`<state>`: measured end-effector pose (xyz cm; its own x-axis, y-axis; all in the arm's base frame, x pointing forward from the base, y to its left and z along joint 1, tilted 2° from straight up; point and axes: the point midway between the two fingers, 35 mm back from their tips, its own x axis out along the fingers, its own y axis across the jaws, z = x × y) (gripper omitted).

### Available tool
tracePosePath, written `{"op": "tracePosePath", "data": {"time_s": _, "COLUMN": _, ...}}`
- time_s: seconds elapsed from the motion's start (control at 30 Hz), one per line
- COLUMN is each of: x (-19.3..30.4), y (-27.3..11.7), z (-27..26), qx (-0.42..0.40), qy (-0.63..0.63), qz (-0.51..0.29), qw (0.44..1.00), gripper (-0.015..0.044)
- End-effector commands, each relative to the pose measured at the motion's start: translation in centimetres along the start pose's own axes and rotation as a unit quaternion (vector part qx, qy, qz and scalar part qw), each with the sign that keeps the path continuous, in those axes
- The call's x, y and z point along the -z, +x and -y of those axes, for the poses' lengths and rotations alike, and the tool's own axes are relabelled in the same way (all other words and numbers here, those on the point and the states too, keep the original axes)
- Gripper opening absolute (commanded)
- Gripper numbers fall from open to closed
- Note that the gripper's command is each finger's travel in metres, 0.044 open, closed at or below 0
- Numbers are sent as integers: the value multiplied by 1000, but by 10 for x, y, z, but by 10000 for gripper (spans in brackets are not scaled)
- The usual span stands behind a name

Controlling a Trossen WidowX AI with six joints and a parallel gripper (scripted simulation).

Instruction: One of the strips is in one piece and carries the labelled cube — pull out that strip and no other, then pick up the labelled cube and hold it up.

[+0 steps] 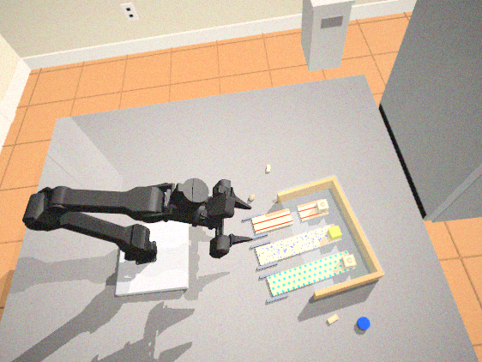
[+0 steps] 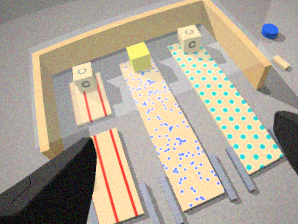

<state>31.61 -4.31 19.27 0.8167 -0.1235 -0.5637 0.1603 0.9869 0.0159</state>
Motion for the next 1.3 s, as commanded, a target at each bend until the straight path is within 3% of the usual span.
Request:
{"op": "tracePosePath", "data": {"time_s": 0.0, "x": 2, "y": -6, "z": 2, "qx": -16, "qy": -7, "qz": -11, "qw": 1000, "gripper": 400}}
{"op": "tracePosePath", "data": {"time_s": 0.2, "x": 2, "y": -6, "z": 2, "qx": -16, "qy": -7, "qz": -11, "qw": 1000, "gripper": 400}}
{"op": "tracePosePath", "data": {"time_s": 0.3, "x": -1, "y": 2, "z": 7, "qx": -9, "qy": -18, "qz": -39, "qw": 999, "gripper": 321}}
{"op": "tracePosePath", "data": {"time_s": 0.7, "x": -5, "y": 75, "z": 57, "qx": -1, "qy": -93, "qz": -275, "qw": 957, "gripper": 6}}
{"op": "tracePosePath", "data": {"time_s": 1.03, "x": 31, "y": 131, "z": 104, "qx": -55, "qy": -129, "qz": -451, "qw": 881, "gripper": 0}}
{"op": "tracePosePath", "data": {"time_s": 1.27, "x": 35, "y": 134, "z": 107, "qx": -61, "qy": -131, "qz": -462, "qw": 875, "gripper": 0}}
